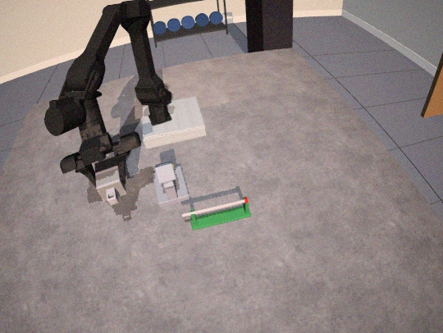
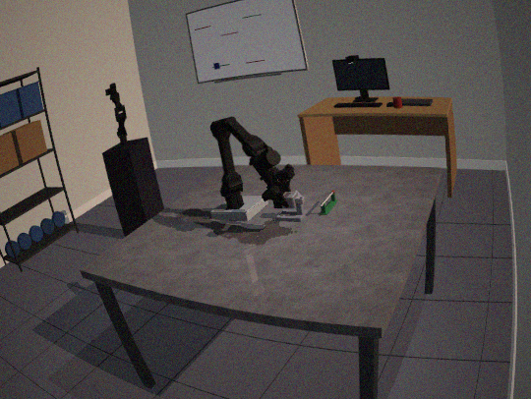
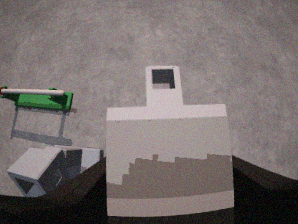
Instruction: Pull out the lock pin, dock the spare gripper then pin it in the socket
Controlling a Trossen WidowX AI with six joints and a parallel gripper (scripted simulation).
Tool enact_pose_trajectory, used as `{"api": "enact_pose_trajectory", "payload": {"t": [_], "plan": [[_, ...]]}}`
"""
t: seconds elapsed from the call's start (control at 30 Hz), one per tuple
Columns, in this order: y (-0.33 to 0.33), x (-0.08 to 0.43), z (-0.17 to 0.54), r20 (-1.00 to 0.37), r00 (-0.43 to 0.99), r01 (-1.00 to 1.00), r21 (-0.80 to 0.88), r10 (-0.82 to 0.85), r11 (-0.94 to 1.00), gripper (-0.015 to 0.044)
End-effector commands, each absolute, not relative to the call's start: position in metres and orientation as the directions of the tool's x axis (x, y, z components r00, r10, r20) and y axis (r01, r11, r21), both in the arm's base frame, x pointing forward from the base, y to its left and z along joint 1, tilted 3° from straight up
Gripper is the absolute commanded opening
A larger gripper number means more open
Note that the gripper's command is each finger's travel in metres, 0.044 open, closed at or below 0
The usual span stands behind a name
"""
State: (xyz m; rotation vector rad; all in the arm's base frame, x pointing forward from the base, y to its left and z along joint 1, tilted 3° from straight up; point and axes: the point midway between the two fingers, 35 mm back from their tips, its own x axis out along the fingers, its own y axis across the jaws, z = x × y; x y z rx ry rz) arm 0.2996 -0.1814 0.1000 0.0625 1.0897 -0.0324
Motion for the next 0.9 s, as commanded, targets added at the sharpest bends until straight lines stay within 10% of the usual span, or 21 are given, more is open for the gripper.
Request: {"api": "enact_pose_trajectory", "payload": {"t": [0.0, 0.87], "plan": [[-0.179, 0.299, 0.099, -0.892, 0.451, 0.055, 0.030, 0.002, 0.998, 0.0000], [-0.127, 0.273, 0.077, -0.982, 0.149, -0.044, -0.122, -0.114, 0.992, 0.0000]]}}
